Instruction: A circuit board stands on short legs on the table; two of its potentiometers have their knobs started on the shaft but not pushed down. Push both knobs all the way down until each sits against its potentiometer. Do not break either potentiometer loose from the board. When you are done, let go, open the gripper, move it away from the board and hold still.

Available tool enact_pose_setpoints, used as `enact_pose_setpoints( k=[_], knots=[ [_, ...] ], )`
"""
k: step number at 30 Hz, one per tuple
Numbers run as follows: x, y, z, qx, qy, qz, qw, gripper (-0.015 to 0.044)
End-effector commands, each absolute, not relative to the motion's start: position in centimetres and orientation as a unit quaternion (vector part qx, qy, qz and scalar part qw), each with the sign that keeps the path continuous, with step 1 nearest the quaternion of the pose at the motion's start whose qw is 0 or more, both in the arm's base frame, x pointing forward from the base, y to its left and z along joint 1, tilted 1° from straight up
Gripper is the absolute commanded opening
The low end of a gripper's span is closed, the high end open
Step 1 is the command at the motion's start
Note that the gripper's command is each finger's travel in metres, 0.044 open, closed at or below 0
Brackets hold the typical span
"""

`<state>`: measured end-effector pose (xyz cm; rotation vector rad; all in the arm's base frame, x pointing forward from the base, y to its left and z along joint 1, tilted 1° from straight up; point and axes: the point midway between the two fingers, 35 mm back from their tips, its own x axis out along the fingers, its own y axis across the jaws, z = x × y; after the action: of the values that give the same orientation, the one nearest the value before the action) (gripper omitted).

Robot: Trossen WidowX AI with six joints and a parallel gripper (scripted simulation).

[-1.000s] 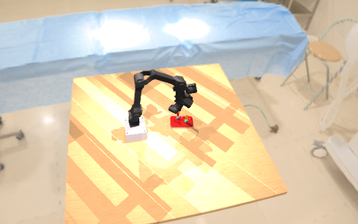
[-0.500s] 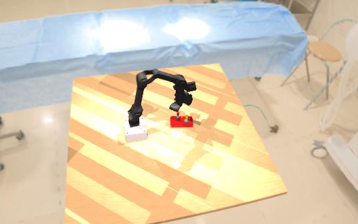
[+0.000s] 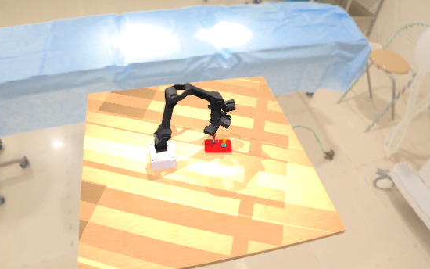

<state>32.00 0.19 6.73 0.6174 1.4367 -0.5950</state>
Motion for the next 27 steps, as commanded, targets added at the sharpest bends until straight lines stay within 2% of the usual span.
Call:
enact_pose_setpoints(
  k=[1, 27],
  knots=[
    [31.83, 0.24, 5.76, 0.272, 0.641, -0.262, 0.668, 0.0],
    [31.84, 0.24, 5.39, 0.272, 0.641, -0.262, 0.668, 0.0]
  ],
)
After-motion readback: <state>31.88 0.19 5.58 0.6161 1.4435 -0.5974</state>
